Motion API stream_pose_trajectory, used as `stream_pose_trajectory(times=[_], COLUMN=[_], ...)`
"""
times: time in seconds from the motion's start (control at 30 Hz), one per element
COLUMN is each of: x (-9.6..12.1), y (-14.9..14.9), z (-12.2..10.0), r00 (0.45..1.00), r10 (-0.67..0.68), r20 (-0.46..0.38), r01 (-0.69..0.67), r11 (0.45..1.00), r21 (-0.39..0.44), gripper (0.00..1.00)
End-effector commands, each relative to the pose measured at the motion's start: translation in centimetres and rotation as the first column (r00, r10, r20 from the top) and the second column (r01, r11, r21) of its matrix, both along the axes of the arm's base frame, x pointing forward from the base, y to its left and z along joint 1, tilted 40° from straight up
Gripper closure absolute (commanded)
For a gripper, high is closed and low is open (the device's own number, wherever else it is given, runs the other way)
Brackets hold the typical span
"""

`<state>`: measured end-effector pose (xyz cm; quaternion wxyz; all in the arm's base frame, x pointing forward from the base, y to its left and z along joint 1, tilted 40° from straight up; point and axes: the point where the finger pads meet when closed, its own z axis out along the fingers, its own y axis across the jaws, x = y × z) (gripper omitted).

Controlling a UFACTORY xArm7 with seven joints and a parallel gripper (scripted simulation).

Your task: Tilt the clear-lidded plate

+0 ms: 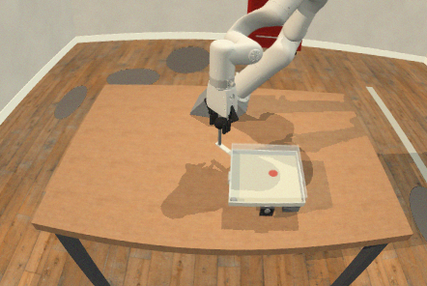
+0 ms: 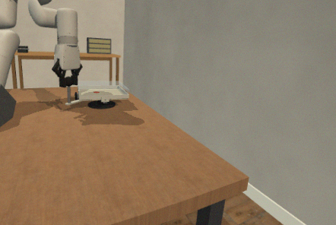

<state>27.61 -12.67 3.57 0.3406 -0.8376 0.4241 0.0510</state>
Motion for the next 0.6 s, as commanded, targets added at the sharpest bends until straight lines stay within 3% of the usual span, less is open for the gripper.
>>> stream_pose_trajectory(times=[0.0, 0.47, 0.5, 0.57], x=[0.06, 0.06, 0.06, 0.06], y=[-0.14, -0.13, -0.13, -0.13], z=[0.0, 0.0, 0.0, 0.0], r00=[1.0, 1.0, 1.0, 1.0], r10=[-0.002, -0.002, -0.002, -0.002], r20=[0.001, 0.001, 0.001, 0.001], r01=[0.002, 0.002, 0.002, 0.002], r11=[1.0, 1.0, 1.0, 1.0], r21=[-0.002, -0.002, -0.002, -0.002], gripper=[0.39, 0.39, 1.0, 1.0])
